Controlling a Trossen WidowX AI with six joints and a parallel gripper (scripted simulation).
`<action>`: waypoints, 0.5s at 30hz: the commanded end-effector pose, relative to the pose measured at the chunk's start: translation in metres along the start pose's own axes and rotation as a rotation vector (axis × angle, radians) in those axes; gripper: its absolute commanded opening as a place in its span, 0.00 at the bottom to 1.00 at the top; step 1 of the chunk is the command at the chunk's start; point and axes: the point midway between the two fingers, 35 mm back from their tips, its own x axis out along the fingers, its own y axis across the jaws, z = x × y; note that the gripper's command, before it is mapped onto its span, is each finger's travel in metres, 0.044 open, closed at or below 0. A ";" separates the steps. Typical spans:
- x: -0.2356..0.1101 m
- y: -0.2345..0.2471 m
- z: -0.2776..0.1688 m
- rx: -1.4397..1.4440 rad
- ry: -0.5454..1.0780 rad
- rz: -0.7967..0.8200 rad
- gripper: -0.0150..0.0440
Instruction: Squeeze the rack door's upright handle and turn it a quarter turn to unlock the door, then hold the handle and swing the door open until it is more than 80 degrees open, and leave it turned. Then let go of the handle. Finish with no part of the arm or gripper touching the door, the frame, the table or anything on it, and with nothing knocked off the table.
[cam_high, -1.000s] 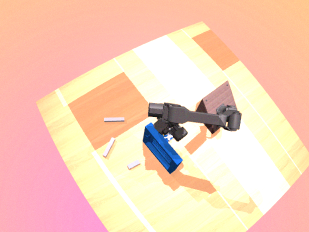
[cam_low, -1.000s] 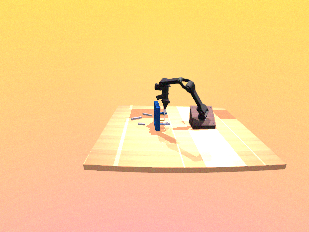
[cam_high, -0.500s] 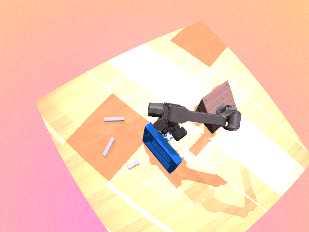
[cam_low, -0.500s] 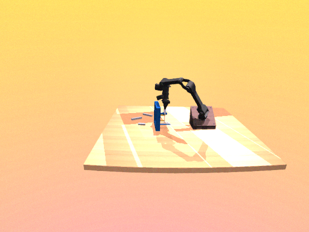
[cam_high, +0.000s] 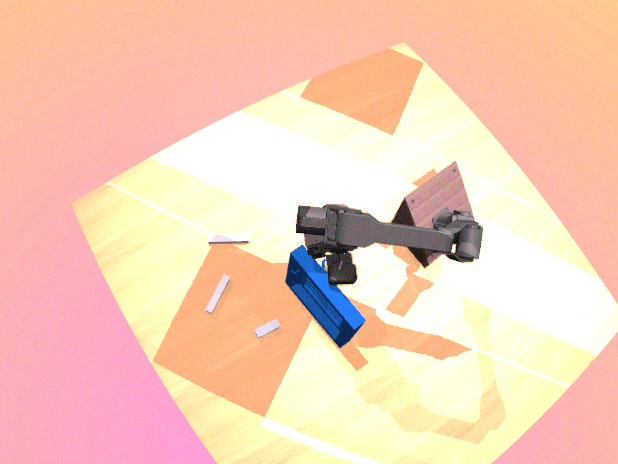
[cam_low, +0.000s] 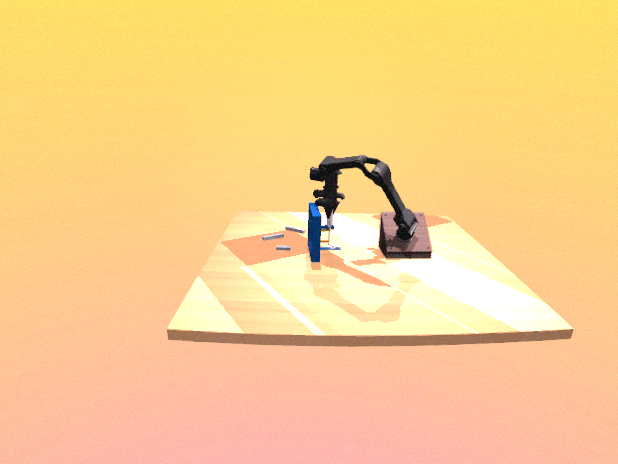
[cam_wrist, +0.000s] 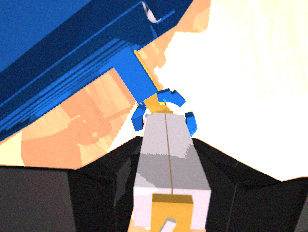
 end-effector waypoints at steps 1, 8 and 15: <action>0.001 0.000 -0.001 0.221 0.005 0.000 0.29; 0.001 0.000 -0.001 0.566 0.005 -0.001 0.29; 0.001 0.000 -0.001 0.911 0.005 -0.002 0.29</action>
